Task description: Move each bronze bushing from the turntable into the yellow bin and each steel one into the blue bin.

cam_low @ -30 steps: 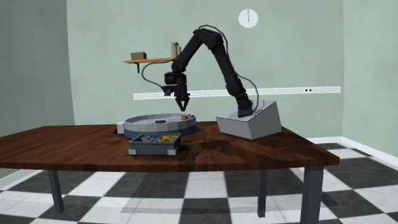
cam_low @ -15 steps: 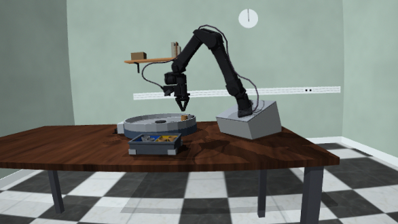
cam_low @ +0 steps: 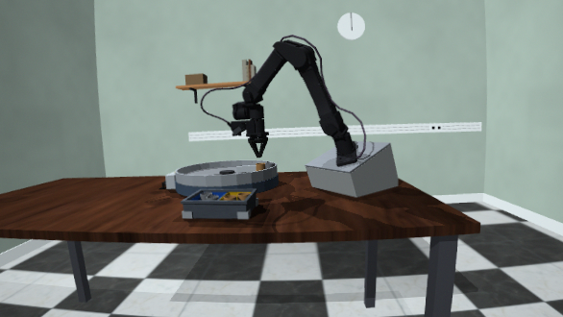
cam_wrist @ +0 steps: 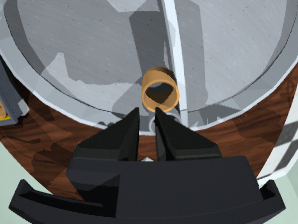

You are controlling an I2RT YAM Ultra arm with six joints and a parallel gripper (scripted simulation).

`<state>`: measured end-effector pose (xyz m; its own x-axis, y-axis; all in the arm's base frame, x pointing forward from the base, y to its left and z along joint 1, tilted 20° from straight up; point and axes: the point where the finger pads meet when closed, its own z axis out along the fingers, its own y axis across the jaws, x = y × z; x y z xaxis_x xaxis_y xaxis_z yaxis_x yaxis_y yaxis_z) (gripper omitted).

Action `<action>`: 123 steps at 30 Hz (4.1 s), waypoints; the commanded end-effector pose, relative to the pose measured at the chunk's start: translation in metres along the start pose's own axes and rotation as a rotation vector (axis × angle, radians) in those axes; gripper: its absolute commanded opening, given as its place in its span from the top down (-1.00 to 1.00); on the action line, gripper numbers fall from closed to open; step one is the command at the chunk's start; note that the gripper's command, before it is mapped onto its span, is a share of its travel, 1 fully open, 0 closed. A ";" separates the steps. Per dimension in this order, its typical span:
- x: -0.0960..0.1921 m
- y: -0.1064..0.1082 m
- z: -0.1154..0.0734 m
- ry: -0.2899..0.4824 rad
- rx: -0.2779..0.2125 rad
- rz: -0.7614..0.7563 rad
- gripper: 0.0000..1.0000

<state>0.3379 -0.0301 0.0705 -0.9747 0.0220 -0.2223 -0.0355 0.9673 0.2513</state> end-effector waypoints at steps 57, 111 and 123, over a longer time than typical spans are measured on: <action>-0.014 0.001 -0.015 -0.058 0.012 -0.007 0.72; -0.010 0.000 0.012 -0.049 0.009 0.001 0.72; -0.009 0.000 0.012 -0.048 0.009 0.002 0.72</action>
<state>0.3430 -0.0228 0.0509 -0.9749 0.0212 -0.2215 -0.0362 0.9671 0.2519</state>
